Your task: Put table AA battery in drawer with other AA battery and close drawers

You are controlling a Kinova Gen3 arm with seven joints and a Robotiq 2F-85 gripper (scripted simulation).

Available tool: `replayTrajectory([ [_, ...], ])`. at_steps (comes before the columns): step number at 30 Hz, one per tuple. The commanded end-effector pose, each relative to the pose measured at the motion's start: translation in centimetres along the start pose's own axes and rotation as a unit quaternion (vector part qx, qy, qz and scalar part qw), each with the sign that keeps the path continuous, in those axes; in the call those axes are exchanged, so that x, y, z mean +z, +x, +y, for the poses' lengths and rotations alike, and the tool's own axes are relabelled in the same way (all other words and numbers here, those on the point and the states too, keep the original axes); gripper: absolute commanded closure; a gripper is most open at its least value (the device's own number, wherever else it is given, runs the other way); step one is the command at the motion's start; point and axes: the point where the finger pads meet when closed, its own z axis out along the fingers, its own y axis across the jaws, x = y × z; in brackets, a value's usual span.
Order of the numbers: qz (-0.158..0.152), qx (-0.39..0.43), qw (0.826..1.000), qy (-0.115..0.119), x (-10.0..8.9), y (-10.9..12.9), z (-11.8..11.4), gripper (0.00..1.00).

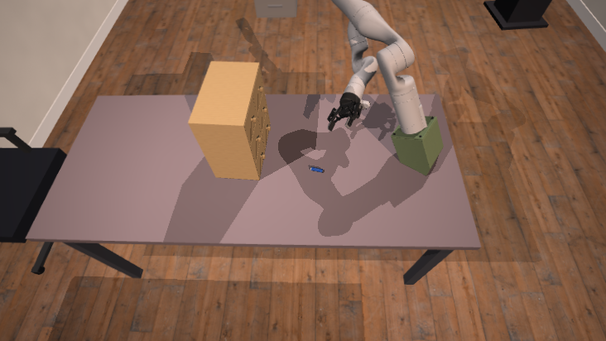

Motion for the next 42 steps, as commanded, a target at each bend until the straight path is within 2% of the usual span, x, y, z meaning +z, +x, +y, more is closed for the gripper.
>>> replayTrajectory([
  [1, 0.000, 0.000, 1.000, 0.000, 0.0, 0.0, 0.0, 0.00],
  [20, 0.000, -0.002, 1.000, -0.001, 0.0, 0.0, 0.0, 0.00],
  [25, 0.005, -0.023, 1.000, -0.012, 0.1, -0.3, 0.3, 0.00],
  [29, 0.015, -0.068, 0.997, -0.037, 0.3, -0.7, 0.9, 0.00],
  [32, 0.026, -0.123, 0.990, -0.068, 0.5, -1.3, 1.7, 0.00],
  [34, 0.026, -0.123, 0.990, -0.068, 0.5, -1.3, 1.7, 0.00],
  [38, 0.043, -0.223, 0.965, -0.130, 0.8, -2.1, 3.2, 0.00],
  [41, 0.055, -0.313, 0.929, -0.190, 0.9, -2.7, 4.7, 0.00],
  [42, 0.055, -0.313, 0.929, -0.190, 0.9, -2.7, 4.7, 0.00],
])
